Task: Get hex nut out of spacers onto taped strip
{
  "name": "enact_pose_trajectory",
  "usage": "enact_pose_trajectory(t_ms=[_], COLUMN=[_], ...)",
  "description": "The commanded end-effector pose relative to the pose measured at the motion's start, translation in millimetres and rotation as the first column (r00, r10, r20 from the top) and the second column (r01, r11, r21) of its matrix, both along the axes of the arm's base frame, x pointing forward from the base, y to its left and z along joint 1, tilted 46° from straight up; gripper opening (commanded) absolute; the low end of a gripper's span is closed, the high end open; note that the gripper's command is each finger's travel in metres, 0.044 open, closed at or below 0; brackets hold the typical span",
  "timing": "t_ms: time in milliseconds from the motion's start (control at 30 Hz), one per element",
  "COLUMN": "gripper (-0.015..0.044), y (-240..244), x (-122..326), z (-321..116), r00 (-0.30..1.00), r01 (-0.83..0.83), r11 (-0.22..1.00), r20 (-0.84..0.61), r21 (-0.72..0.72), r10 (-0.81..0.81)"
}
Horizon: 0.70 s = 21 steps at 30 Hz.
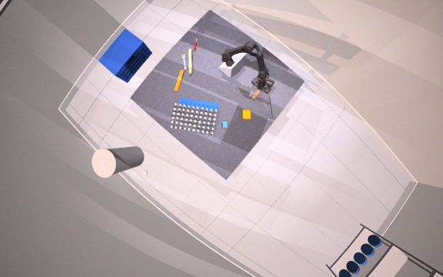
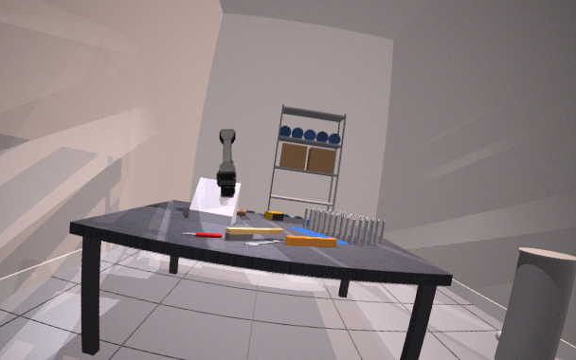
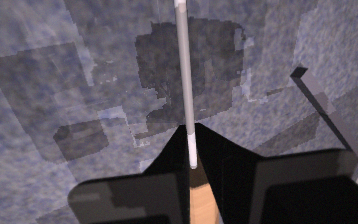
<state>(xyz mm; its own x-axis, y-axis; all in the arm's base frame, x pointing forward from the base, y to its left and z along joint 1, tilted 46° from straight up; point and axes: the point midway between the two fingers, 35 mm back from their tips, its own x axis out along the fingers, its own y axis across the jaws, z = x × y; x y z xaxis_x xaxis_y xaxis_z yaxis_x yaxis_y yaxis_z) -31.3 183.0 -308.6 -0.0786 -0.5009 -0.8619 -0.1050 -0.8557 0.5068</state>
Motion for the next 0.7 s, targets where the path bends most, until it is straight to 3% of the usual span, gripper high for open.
enact_pose_trajectory(t_ms=[0, 400, 667], gripper=[0.0, 0.0, 0.021], y=[-4.7, -4.7, -0.1], x=[-0.5, -0.6, -0.6], z=[-3.9, -3.9, -2.7], r00=[1.0, 1.0, 1.0], r01=[0.003, -0.003, -0.004], r11=[1.0, 1.0, 1.0], r20=[0.001, -0.001, -0.001], r21=[-0.001, 0.017, 0.019], r10=[-0.003, 0.003, 0.004])
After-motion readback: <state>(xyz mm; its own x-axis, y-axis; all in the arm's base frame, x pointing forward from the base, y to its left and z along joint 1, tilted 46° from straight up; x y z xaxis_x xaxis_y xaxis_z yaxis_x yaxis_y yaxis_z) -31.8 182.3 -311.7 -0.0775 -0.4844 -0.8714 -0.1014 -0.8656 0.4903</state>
